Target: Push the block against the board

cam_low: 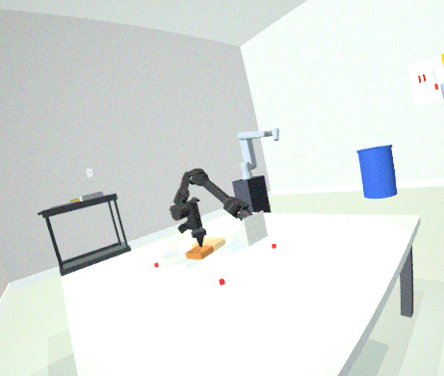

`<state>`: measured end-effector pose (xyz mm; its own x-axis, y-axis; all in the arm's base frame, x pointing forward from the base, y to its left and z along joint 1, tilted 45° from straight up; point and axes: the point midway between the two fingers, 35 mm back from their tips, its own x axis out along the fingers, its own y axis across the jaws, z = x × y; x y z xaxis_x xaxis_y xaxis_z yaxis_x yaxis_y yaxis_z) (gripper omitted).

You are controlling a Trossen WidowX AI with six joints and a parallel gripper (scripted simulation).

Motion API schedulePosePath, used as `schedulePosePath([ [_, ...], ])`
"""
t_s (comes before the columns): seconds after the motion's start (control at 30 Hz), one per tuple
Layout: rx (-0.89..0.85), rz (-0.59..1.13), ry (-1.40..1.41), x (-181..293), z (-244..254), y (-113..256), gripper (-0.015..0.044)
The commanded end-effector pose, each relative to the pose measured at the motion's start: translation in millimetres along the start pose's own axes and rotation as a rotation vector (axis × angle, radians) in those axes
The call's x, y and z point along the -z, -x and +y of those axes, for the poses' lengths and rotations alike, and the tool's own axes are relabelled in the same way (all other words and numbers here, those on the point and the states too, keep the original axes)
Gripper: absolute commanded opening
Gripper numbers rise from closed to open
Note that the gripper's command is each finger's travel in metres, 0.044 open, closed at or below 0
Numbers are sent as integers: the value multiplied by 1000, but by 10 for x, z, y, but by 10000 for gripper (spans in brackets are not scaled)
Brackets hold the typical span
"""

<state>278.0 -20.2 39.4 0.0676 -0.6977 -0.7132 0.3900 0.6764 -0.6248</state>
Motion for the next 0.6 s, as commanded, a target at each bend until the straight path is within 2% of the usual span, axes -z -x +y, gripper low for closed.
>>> schedulePosePath([
  [0.0,3,-7,118,-128,-21,14,0],
  [0.57,10,-5,695,-599,-188,4,0],
])
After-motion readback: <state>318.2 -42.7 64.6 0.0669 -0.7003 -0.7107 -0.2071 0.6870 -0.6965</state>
